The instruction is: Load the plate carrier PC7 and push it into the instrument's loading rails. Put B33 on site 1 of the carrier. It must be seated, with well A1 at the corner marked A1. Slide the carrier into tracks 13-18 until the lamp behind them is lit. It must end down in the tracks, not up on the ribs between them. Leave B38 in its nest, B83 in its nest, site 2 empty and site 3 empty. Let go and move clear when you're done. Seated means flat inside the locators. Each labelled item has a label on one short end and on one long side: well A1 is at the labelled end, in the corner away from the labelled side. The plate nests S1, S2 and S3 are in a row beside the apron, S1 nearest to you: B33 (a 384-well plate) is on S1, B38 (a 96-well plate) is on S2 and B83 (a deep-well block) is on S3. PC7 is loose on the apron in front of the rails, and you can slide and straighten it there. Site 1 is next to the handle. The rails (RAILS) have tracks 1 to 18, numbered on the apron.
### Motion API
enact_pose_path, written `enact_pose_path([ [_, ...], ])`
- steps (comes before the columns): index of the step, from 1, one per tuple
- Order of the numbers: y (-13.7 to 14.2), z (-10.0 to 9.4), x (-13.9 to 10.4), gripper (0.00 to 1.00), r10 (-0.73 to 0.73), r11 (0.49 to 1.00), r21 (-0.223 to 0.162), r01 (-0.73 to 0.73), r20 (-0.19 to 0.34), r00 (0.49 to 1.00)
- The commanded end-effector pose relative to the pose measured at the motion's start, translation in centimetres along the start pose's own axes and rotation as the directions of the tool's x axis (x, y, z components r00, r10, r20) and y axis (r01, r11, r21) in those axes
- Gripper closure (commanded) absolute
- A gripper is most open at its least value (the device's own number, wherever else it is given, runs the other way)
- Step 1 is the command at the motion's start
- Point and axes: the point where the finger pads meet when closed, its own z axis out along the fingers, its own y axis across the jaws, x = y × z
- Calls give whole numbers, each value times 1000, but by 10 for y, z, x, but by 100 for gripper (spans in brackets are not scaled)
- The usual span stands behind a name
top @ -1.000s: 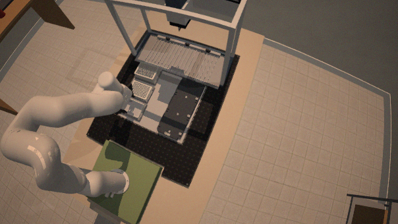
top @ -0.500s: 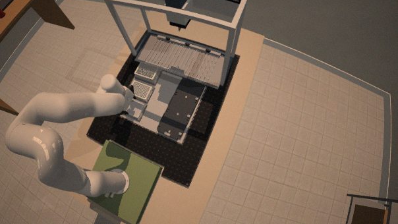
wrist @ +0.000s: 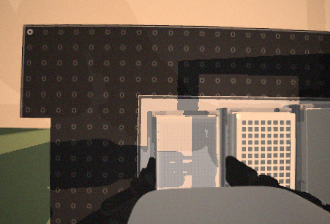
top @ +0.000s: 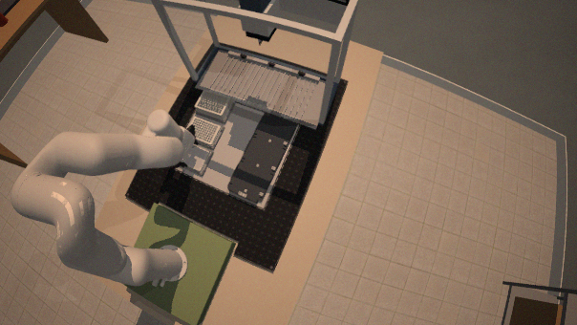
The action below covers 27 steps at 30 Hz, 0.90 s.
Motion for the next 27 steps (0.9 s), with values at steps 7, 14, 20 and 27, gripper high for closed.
enact_pose_path([
  [7, 1, 2, 0, 0, 0, 1000, -3, 0, -1, 1000],
  [14, 1, 5, 0, 0, 0, 1000, -3, 0, -1, 1000],
  [20, 1, 9, 0, 0, 0, 1000, -3, 0, -1, 1000],
  [27, 1, 14, 0, 0, 0, 1000, -3, 0, -1, 1000],
])
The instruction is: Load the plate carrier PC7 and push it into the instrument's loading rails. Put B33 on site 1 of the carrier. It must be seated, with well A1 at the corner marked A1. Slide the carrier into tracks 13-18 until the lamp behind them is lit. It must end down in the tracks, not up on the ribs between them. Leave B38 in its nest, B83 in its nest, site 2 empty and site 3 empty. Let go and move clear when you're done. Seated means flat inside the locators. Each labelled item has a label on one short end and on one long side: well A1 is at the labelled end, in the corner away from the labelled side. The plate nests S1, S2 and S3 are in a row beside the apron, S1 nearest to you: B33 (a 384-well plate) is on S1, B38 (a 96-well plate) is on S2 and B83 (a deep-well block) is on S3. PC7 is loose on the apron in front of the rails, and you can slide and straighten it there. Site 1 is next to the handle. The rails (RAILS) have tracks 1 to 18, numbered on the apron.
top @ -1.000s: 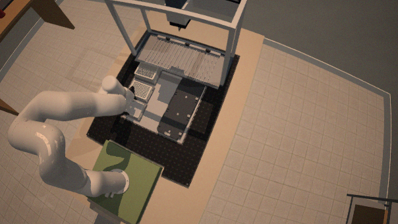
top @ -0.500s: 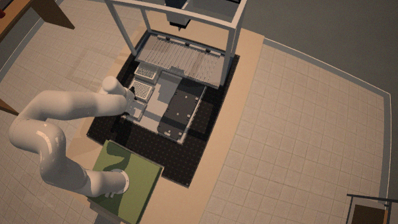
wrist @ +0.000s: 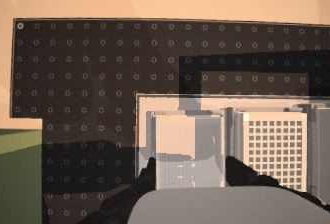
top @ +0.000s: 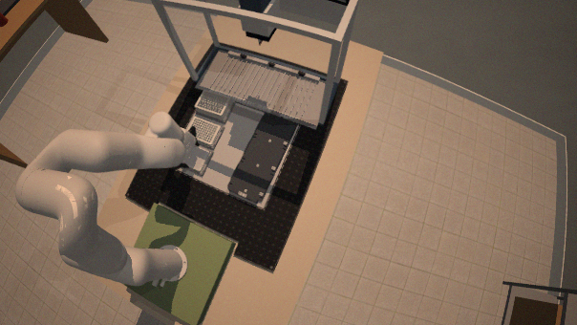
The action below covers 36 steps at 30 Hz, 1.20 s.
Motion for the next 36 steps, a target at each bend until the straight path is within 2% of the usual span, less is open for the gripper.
enact_pose_path([
  [1, 1, 2, 0, 0, 0, 1000, -3, 0, -1, 1000],
  [28, 1, 6, 0, 0, 0, 1000, -3, 0, -1, 1000],
  [29, 1, 6, 0, 100, 0, 1000, -3, 0, -1, 1000],
  [36, 1, 6, 0, 100, 0, 1000, -3, 0, -1, 1000],
])
